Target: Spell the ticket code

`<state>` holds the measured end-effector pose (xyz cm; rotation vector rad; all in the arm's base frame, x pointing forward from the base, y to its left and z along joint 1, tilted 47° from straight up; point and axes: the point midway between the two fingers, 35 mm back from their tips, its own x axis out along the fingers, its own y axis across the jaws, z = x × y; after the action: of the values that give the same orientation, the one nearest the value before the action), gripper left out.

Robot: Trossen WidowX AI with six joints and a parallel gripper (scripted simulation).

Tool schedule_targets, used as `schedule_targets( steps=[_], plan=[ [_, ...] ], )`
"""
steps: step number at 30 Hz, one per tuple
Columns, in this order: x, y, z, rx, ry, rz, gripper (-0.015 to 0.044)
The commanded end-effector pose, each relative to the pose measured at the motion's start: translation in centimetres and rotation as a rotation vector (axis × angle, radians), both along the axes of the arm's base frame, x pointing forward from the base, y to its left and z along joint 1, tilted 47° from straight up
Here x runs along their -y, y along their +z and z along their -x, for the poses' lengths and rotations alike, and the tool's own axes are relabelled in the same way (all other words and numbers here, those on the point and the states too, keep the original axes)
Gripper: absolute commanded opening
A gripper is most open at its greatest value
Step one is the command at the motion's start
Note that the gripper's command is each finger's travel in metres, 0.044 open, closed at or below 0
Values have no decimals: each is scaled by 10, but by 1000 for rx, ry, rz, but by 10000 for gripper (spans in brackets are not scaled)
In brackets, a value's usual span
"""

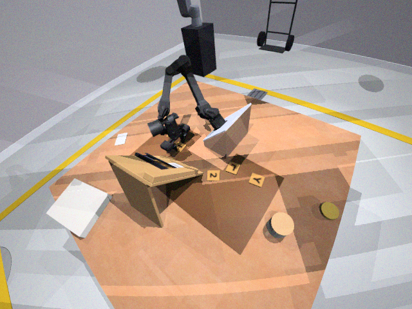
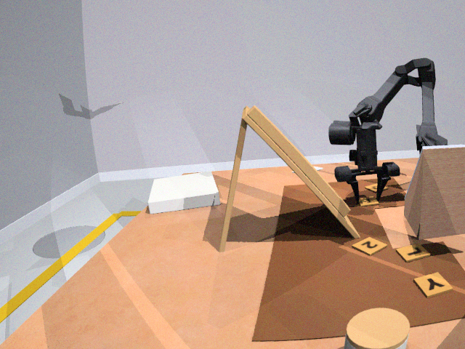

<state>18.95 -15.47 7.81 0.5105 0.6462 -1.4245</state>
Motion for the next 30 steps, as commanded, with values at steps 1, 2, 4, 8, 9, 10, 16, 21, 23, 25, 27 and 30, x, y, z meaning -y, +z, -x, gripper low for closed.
schedule_targets(
  steps=[1, 2, 4, 8, 9, 10, 16, 21, 23, 25, 27, 30],
  plan=[
    [0, -1, 0, -2, 3, -3, 267],
    [0, -1, 0, -2, 3, -3, 260],
    [0, -1, 0, -2, 3, -3, 247],
    [-1, 0, 0, -2, 3, -3, 181],
    [-2, 2, 0, -2, 3, -3, 155],
    [-3, 2, 0, -2, 3, -4, 129],
    [-7, 3, 2, -2, 3, -4, 0],
    [-10, 3, 3, -2, 3, -4, 0],
    [-11, 4, 4, -2, 3, -4, 0],
    [-13, 4, 4, -2, 3, -4, 0],
    [-14, 4, 5, -2, 3, -4, 0],
    [-16, 5, 5, -2, 3, -4, 0]
  ],
)
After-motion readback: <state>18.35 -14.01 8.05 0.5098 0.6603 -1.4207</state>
